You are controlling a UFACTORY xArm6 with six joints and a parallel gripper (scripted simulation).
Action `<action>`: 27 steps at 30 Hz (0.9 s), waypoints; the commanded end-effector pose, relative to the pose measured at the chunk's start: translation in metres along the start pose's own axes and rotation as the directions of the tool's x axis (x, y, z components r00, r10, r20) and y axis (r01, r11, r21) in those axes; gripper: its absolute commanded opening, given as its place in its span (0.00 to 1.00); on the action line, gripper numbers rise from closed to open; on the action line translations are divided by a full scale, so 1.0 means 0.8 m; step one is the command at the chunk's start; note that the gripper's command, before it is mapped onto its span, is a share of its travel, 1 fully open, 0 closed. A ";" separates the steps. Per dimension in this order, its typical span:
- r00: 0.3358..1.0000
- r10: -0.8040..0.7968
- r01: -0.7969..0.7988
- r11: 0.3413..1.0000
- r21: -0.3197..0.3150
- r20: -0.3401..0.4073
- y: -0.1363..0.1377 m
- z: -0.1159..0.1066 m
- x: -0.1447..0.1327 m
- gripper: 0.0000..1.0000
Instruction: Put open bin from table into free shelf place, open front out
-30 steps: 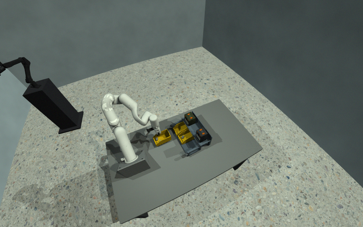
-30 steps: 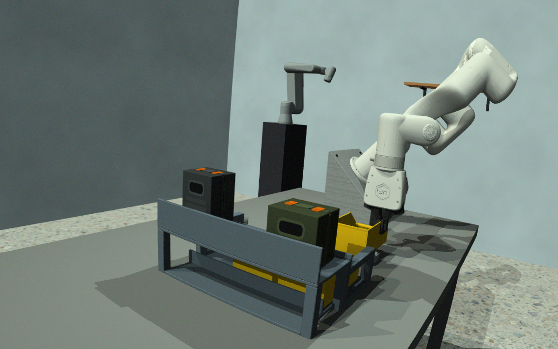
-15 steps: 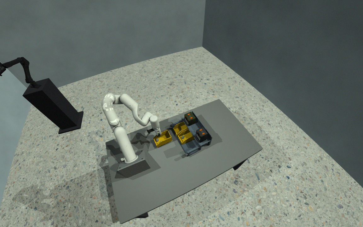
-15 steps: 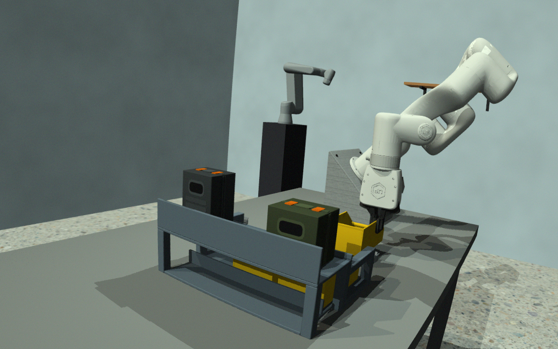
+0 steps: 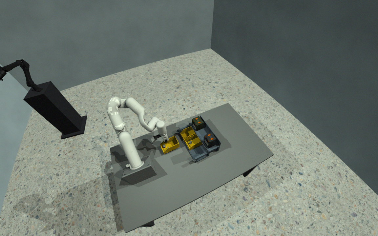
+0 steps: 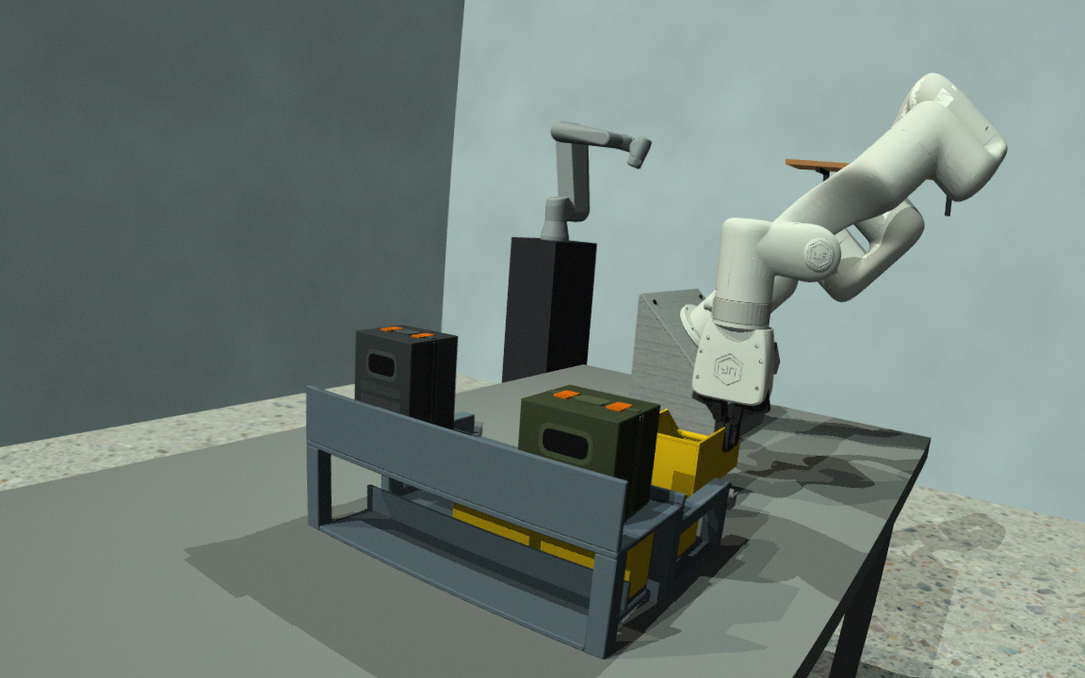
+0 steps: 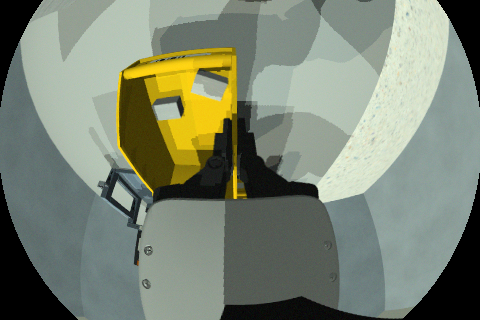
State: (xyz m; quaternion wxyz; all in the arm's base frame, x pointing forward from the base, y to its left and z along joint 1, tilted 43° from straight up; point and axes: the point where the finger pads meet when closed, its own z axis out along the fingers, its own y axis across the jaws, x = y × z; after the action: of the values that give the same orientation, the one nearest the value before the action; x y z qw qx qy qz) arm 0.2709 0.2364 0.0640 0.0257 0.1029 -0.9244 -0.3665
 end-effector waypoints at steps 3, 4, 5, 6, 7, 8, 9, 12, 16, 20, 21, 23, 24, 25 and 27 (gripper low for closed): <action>1.000 0.000 0.000 1.000 0.000 0.002 -0.013 0.000 -0.001 0.00; 1.000 0.000 0.000 1.000 0.000 0.002 -0.013 0.000 -0.001 0.00; 1.000 0.000 0.000 1.000 0.000 0.002 -0.013 0.000 -0.001 0.00; 1.000 0.000 0.000 1.000 0.000 0.002 -0.013 0.000 -0.001 0.00; 1.000 0.000 0.000 1.000 0.000 0.002 -0.013 0.000 -0.001 0.00; 1.000 0.000 0.000 1.000 0.000 0.002 -0.013 0.000 -0.001 0.00; 1.000 0.000 0.000 1.000 0.000 0.002 -0.013 0.000 -0.001 0.00; 1.000 0.000 0.000 1.000 0.000 0.002 -0.013 0.000 -0.001 0.00; 1.000 0.000 0.000 1.000 0.000 0.002 -0.027 0.000 -0.001 0.00; 1.000 0.000 0.000 1.000 0.000 0.002 -0.031 0.000 -0.001 0.00; 1.000 0.000 0.000 1.000 0.000 0.002 -0.031 0.000 -0.001 0.00; 1.000 0.000 0.000 1.000 0.000 0.002 -0.031 0.000 -0.001 0.00; 1.000 0.000 0.000 1.000 0.000 0.002 -0.031 0.000 -0.001 0.00; 1.000 0.000 0.000 1.000 0.000 0.002 -0.031 0.000 -0.001 0.00; 1.000 0.000 0.000 1.000 0.000 0.002 -0.031 0.000 -0.001 0.00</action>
State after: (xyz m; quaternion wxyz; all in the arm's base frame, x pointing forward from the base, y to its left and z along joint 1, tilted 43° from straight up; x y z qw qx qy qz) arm 0.2749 0.2190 0.0469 0.0260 0.1026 -0.9244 -0.3664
